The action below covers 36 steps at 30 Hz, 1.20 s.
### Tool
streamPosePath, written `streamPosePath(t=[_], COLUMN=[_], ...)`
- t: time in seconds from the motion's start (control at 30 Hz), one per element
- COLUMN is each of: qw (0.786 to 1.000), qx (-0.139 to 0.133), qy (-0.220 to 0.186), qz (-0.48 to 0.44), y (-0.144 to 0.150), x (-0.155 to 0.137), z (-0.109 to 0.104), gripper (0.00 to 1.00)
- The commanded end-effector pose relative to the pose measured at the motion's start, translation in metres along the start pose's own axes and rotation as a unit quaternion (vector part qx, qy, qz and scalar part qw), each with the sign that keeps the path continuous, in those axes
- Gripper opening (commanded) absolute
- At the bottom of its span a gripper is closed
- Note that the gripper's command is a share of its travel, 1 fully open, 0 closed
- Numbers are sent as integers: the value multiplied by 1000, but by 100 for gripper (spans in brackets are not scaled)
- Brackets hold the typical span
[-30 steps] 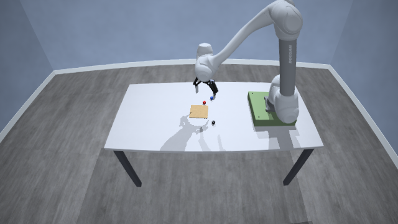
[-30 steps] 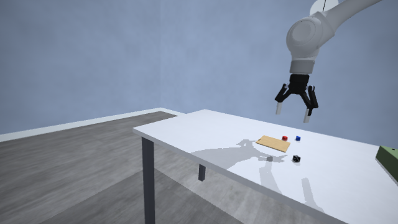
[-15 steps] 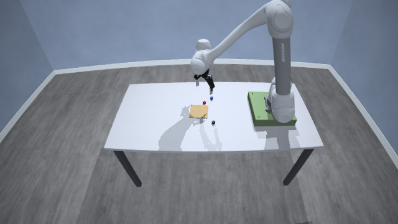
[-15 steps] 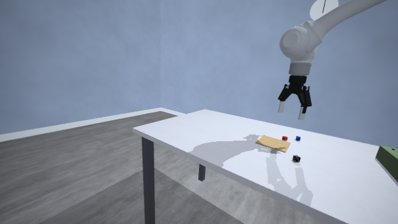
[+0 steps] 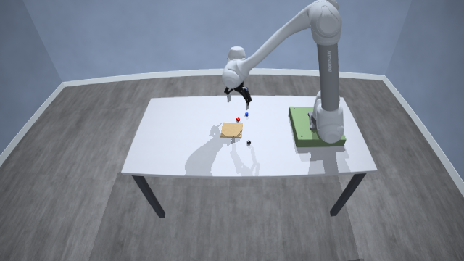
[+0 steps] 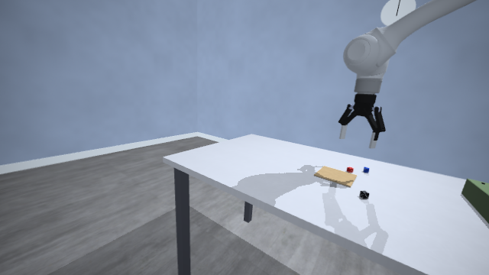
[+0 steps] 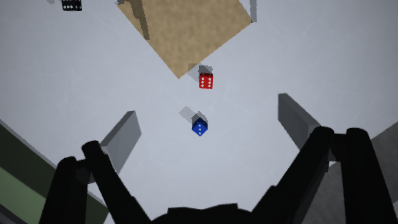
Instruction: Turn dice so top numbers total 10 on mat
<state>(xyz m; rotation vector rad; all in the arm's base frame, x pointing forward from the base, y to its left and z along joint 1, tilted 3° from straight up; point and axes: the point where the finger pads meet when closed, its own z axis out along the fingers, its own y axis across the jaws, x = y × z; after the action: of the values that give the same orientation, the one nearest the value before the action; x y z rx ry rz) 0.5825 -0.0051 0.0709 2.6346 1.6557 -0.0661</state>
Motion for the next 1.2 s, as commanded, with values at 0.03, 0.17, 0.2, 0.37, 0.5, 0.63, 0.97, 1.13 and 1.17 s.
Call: streamPosePath(t=[0.03,0.17,0.2,0.37,0.5,0.63,0.97,1.13,1.17], qw=[995,986,983,969,948,925,857,819,803], qx=[1,1,1,1,0,0,-1,-1,-1], qy=[4,4,4,4,4,4,4,4,3], qz=[-101,-169,-185,-245,-319,-381,-515,-574,-596], y=[1,1,1,1,2,2,3,3,3], x=[0,0,0,0,0,0,0,0,0], z=[5,8,9,12,15,18,26,29,30], gripper=[100,100,100,100,100,100,100,100,100])
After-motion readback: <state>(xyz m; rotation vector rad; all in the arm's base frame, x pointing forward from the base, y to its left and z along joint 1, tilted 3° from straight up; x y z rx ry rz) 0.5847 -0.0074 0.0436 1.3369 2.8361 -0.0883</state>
